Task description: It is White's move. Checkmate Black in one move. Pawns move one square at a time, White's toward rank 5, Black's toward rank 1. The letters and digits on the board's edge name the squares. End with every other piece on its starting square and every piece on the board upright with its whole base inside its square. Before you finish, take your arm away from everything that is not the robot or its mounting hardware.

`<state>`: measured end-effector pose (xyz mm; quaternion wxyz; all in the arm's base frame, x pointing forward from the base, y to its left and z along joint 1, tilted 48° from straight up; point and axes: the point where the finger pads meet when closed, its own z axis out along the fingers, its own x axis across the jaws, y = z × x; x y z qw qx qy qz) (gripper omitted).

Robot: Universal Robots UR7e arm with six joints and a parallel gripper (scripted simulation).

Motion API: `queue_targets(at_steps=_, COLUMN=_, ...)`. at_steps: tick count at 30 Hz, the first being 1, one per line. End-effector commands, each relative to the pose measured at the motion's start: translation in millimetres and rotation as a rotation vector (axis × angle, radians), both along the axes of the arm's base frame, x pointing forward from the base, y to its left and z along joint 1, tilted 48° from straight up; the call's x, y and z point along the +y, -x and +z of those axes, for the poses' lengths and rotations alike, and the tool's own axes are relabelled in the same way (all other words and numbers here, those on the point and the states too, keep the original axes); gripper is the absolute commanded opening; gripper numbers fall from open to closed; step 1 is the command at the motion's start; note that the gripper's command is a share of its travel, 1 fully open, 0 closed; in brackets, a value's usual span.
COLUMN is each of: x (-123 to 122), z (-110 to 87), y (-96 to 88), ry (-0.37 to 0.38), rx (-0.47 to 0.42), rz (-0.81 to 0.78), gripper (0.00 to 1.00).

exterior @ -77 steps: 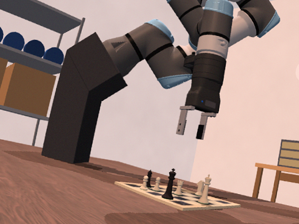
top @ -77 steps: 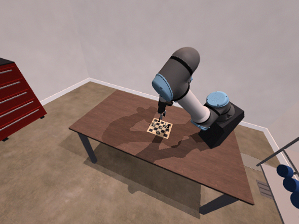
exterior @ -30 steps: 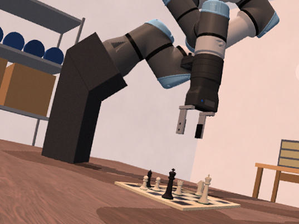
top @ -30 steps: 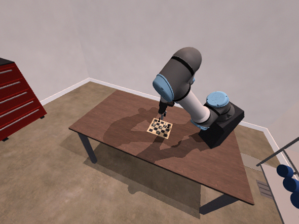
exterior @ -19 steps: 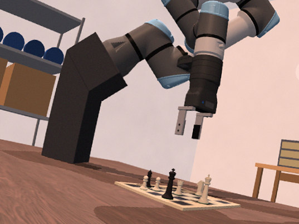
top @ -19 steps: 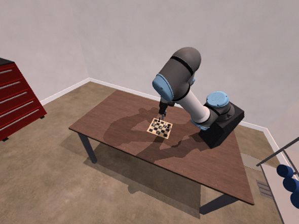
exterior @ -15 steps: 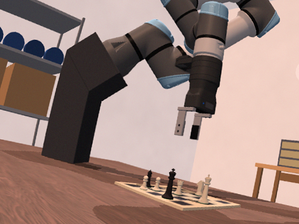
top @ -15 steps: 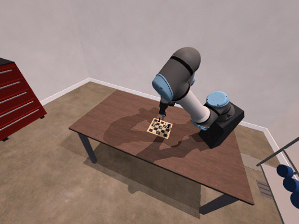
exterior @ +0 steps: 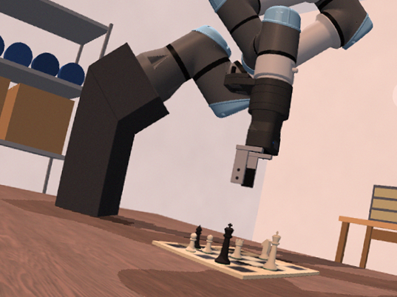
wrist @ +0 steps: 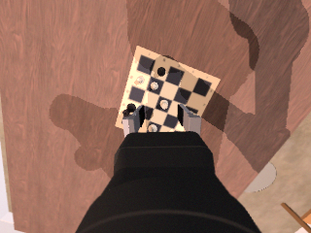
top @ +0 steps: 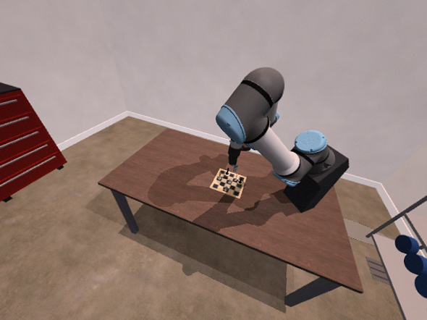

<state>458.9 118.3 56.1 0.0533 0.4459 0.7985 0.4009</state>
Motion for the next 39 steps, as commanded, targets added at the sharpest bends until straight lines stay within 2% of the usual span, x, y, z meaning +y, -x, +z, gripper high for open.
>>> queue_targets(at_steps=1, x=0, z=-7.4, y=-1.5, ry=0.118, rx=-0.156, rz=0.183, gripper=1.00)
queue_targets(at_steps=6, x=0, z=-11.2, y=-4.4, ry=0.204, rx=-0.271, rz=0.313, gripper=1.00)
queue_targets(at_steps=8, x=0, z=-11.2, y=-4.4, ry=0.204, rx=-0.271, rz=0.313, gripper=1.00)
queue_targets(at_steps=12, x=0, z=-13.6, y=-7.1, ry=0.294, rx=-0.392, rz=0.451, gripper=1.00)
queue_targets(at_steps=23, x=4, z=-17.0, y=-14.6, ry=0.479, rx=-0.641, rz=0.731, gripper=1.00)
queue_targets(at_steps=25, x=4, z=-17.0, y=-14.6, ry=0.479, rx=-0.641, rz=0.731, gripper=1.00)
queue_targets(at_steps=26, x=5, z=-17.1, y=-15.2, ry=0.528, rx=-0.706, rz=0.806, gripper=1.00)
queue_targets(at_steps=39, x=16, z=-16.4, y=-20.1, ry=0.742, rx=-0.995, rz=1.133, gripper=1.00)
